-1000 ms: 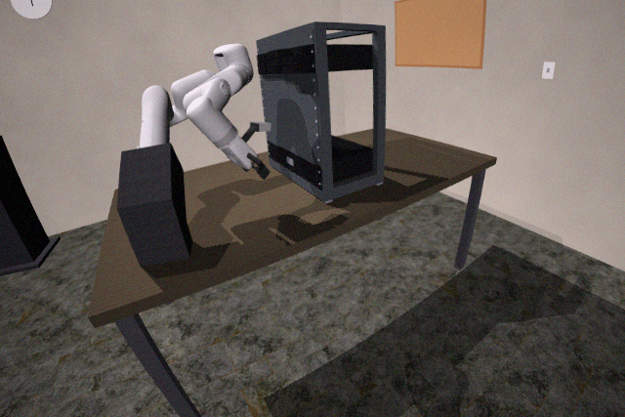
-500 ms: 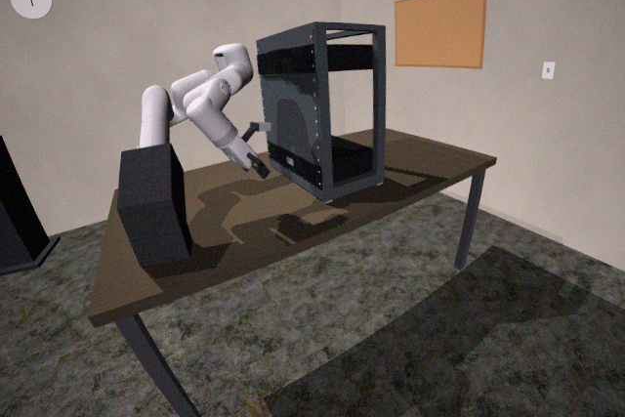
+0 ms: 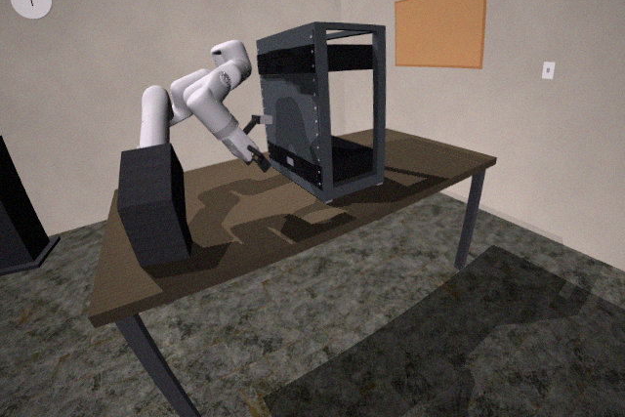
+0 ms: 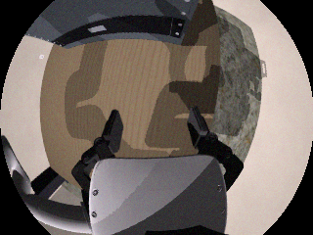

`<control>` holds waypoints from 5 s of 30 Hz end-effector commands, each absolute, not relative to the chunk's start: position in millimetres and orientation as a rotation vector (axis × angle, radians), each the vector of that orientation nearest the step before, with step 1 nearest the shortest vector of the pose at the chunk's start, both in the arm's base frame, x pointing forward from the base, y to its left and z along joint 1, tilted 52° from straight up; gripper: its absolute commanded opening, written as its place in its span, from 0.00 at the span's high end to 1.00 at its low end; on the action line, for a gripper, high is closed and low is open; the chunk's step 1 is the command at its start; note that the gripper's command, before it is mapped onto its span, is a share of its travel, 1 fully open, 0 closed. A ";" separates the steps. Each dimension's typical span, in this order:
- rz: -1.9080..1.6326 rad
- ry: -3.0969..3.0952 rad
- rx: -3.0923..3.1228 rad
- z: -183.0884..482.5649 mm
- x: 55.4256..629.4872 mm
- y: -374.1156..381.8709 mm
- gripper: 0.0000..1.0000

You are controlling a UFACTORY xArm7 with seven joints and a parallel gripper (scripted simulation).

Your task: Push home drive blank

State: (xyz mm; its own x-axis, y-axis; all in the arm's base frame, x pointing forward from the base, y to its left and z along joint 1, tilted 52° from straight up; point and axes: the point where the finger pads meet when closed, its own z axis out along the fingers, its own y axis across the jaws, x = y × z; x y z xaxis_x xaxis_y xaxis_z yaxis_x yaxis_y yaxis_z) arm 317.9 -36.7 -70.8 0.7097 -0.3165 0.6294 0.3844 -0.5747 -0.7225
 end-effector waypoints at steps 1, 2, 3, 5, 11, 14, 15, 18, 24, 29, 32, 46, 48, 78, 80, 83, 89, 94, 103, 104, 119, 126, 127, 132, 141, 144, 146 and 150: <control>-0.927 -0.017 -2.000 -57.5 322.6 -53.5 0.00; -0.925 -0.007 -2.005 -54.1 323.6 -57.1 0.00; -0.923 0.003 -2.010 -50.6 324.6 -60.9 0.00; -0.919 0.027 -2.021 -42.7 326.7 -68.9 0.00; -0.915 0.088 -2.041 -23.7 330.8 -86.7 0.00; -0.915 0.145 -2.052 -6.9 333.5 -101.0 0.00; -0.916 0.167 -2.054 -0.8 334.3 -105.9 0.00; -0.921 0.238 -2.056 18.7 335.9 -120.7 0.00; -0.943 0.412 -2.026 61.5 335.0 -149.5 0.00; -0.957 0.511 -1.988 83.5 331.9 -162.7 0.00; -0.970 0.613 -1.933 104.8 327.0 -174.8 0.00; -0.982 0.912 -1.666 157.4 303.2 -202.0 0.00; -0.979 0.942 -1.628 161.9 300.0 -204.2 0.00; -0.795 1.259 -0.948 193.5 252.3 -215.8 0.00; -0.765 1.274 -0.880 193.6 248.7 -214.9 0.00; -0.735 1.286 -0.816 193.3 245.6 -213.8 0.00; -0.653 1.308 -0.658 191.5 238.8 -209.8 0.00; -0.610 1.314 -0.582 190.1 236.0 -207.3 0.00; -0.558 1.318 -0.496 188.3 233.3 -204.0 0.00; -0.555 1.318 -0.491 188.2 233.2 -203.8 0.00; -0.545 1.318 -0.476 187.8 232.7 -203.1 0.00; -0.545 1.318 -0.476 187.9 232.8 -203.1 0.00; -0.545 1.318 -0.476 188.1 233.1 -203.0 0.00; -0.545 1.319 -0.476 189.4 235.6 -202.6 0.00; -0.545 1.319 -0.476 203.4 262.6 -197.0 0.00; -0.545 1.319 -0.476 210.3 275.8 -194.4 0.00; -0.545 1.319 -0.476 210.3 275.8 -194.4 0.00; -0.545 1.319 -0.476 219.5 293.5 -190.8 0.00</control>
State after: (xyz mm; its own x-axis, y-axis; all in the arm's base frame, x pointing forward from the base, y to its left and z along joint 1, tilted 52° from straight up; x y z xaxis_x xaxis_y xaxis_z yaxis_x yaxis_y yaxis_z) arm 274.4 -191.9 210.0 0.1973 -0.6130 -0.7650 0.1149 0.7894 -0.6030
